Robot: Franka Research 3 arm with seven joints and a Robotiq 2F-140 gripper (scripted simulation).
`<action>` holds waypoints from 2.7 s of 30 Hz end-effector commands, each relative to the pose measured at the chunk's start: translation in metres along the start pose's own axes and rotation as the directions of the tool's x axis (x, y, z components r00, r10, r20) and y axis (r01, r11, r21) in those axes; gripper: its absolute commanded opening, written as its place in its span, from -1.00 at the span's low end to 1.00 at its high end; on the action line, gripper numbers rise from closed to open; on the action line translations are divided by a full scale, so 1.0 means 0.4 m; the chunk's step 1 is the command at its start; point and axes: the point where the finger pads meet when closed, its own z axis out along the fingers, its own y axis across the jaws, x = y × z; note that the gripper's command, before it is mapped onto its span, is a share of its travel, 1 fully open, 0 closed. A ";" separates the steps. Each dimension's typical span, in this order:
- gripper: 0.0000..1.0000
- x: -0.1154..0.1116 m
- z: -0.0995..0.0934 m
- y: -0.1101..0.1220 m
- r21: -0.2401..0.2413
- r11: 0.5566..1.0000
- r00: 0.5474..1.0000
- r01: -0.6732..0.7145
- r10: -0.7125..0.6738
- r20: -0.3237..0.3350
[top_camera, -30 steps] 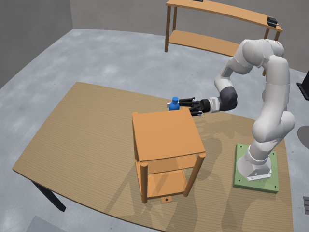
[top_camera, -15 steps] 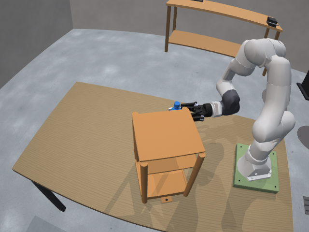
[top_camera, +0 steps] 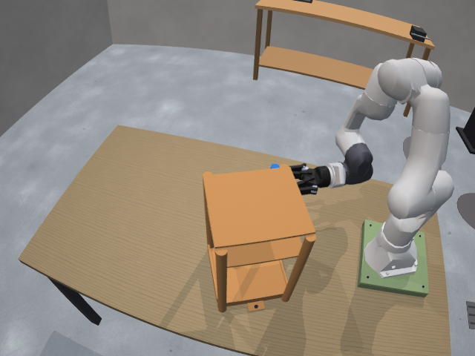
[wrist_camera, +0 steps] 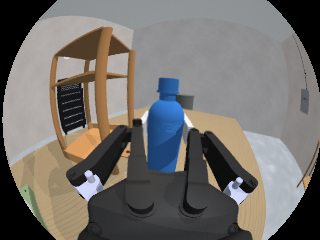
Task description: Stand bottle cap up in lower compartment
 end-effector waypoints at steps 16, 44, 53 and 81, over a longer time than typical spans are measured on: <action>-1.00 0.007 0.004 -0.075 -0.002 0.999 0.999 0.036 -0.036 -0.010; -1.00 0.007 0.013 -0.084 -0.002 0.999 0.999 0.036 -0.036 -0.010; -1.00 0.007 0.043 -0.084 -0.002 0.999 0.999 0.036 -0.036 -0.010; -1.00 0.009 0.206 -0.084 -0.002 0.999 0.999 0.036 -0.036 -0.010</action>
